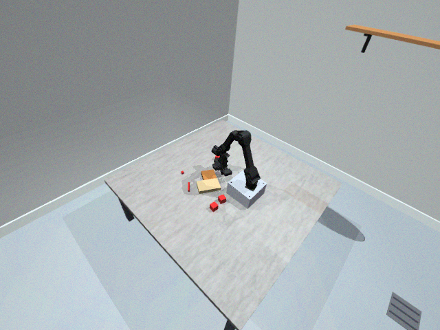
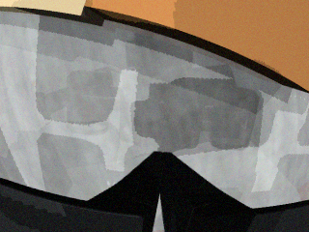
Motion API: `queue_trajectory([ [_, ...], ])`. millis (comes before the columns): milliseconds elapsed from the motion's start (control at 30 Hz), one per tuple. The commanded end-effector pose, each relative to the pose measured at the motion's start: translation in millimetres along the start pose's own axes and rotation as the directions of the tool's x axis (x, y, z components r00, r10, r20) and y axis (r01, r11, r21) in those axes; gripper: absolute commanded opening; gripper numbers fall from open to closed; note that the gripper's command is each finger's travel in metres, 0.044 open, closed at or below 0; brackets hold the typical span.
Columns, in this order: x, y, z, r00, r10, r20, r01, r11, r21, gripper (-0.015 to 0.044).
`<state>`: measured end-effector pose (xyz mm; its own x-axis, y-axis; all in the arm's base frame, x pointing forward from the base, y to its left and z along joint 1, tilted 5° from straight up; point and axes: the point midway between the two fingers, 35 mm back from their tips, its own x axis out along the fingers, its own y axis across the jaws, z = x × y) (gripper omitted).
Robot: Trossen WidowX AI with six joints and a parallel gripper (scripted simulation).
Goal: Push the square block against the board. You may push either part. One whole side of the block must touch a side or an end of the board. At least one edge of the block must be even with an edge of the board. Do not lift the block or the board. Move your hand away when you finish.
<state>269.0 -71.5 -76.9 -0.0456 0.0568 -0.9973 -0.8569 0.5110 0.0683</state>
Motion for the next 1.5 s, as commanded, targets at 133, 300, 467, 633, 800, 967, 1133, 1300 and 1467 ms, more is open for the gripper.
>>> queue_trajectory([
  [133, -52.9, -2.5, 1.7, 1.000, -0.016, 0.001, 0.016, 1.000, -0.003, 0.0000],
  [300, -54.6, -6.0, 10.4, 1.000, -0.018, 0.004, 0.018, 1.000, 0.012, 0.0000],
  [467, -61.9, -25.3, 73.6, 1.000, -0.026, 0.017, 0.024, 0.990, 0.139, 0.0000],
  [633, -61.4, -33.4, 137.7, 1.000, -0.023, 0.019, 0.016, 0.956, 0.294, 0.0000],
  [800, -57.1, -32.0, 181.6, 1.000, -0.018, 0.017, 0.010, 0.915, 0.404, 0.0000],
  [967, -57.1, -32.0, 181.6, 1.000, -0.018, 0.017, 0.010, 0.915, 0.404, 0.0000],
  [1133, -14.1, -33.2, 182.6, 1.000, -0.017, 0.017, 0.009, 0.915, 0.404, 0.0000],
  [1300, -2.0, -33.0, 182.4, 1.000, -0.018, 0.017, 0.010, 0.915, 0.404, 0.0000],
  [1467, -2.0, -32.4, 180.9, 1.000, -0.018, 0.016, 0.010, 0.915, 0.404, 0.0000],
])
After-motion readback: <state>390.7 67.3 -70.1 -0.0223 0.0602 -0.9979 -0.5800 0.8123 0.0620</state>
